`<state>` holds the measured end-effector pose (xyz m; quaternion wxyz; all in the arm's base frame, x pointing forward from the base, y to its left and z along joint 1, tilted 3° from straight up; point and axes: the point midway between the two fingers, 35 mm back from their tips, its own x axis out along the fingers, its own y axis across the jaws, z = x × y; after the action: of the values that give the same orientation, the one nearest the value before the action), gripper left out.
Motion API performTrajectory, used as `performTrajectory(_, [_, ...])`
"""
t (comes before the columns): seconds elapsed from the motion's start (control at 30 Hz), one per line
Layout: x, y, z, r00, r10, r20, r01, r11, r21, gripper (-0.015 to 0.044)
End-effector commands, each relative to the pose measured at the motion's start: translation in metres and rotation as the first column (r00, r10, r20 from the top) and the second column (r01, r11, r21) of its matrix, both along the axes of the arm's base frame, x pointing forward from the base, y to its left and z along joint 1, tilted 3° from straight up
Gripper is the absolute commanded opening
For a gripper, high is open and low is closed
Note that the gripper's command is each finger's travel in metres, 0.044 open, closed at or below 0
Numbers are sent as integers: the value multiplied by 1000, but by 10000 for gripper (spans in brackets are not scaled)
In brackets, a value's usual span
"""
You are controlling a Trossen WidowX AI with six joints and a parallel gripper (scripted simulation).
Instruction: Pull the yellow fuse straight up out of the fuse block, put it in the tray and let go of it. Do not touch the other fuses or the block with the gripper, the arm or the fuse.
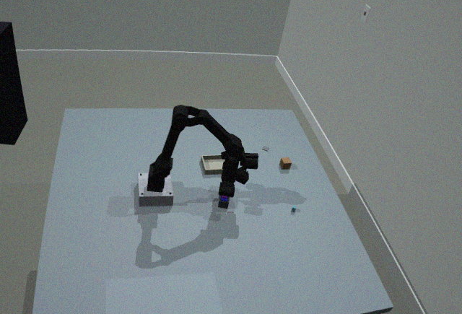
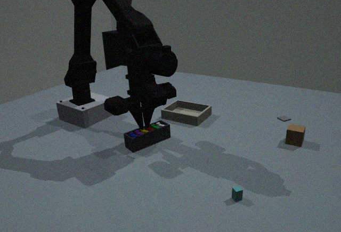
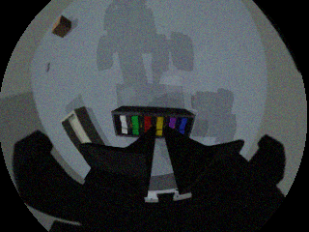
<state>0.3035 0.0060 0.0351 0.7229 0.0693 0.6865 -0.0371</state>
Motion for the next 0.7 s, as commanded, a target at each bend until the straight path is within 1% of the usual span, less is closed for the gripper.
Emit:
performTrajectory(0.0, [0, 0, -1, 1000, -5, 0, 5, 1000, -3, 63])
performTrajectory(0.5, [1, 0, -10, 1000, -5, 0, 5, 1000, -3, 63])
performTrajectory(0.67, [1, 0, -9, 1000, 0, 1, 0, 1000, 0, 30])
